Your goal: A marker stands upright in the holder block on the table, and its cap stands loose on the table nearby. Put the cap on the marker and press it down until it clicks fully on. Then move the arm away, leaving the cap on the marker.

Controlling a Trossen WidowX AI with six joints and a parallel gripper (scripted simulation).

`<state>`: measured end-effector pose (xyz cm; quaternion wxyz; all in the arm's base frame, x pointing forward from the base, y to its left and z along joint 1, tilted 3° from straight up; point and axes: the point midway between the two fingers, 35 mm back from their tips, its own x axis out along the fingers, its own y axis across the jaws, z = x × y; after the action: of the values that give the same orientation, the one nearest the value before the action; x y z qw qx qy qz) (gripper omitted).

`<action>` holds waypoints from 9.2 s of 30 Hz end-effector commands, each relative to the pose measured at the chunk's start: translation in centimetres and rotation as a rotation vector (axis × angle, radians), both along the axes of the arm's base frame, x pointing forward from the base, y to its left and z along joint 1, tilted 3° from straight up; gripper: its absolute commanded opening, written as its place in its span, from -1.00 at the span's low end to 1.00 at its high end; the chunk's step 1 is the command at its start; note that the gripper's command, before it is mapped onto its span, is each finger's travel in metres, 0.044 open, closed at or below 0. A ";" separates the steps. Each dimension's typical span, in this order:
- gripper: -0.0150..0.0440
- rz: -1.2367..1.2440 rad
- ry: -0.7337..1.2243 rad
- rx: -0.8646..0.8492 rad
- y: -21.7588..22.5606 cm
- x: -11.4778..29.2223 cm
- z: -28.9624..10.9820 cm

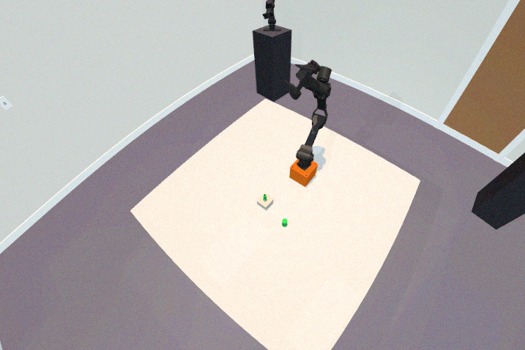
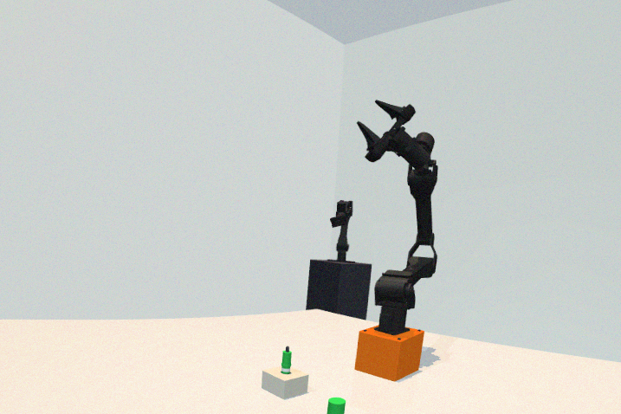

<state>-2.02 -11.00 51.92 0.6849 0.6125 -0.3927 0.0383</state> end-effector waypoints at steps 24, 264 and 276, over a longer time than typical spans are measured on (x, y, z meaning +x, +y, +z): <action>0.33 0.365 0.945 -0.518 16.5 28.5 -11.8; 1.00 0.873 2.188 -0.654 8.7 31.4 -49.5; 1.00 0.872 2.188 -0.655 8.5 30.8 -42.0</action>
<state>29.09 -2.52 9.38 0.7078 0.2033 0.6534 -0.1753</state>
